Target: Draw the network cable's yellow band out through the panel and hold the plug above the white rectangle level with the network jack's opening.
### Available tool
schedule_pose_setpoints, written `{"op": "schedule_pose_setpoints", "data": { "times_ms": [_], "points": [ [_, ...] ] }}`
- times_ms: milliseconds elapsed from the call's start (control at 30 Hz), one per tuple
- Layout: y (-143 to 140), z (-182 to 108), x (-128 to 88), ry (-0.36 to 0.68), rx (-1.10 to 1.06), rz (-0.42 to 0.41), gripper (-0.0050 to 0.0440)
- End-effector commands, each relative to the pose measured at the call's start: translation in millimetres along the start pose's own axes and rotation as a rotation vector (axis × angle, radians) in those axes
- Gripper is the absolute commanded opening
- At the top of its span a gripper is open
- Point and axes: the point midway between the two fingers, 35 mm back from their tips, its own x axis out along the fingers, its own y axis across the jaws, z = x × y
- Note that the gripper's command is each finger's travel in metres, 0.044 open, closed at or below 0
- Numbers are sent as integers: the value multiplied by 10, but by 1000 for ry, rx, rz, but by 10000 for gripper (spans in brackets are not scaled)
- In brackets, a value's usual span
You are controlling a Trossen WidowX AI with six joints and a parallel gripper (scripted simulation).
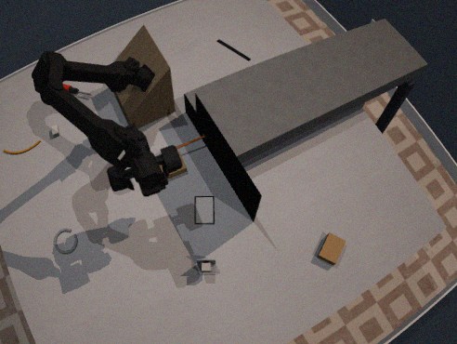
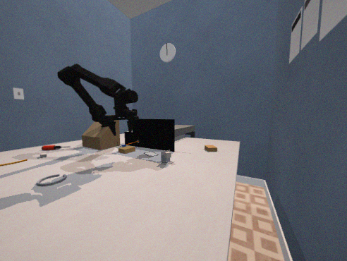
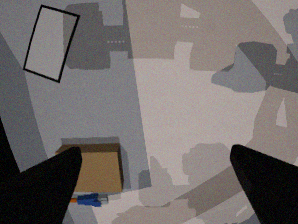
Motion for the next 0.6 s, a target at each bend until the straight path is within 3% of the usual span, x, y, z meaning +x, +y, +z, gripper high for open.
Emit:
{"op": "schedule_pose_setpoints", "data": {
  "times_ms": [0, 367, 567],
  "points": [
    [-34, -256, -86, 46, -122, -10, 440],
    [-25, -278, -54, 57, -47, -12, 440],
    [-34, -273, -11, 54, 260, -21, 440]
  ]
}}
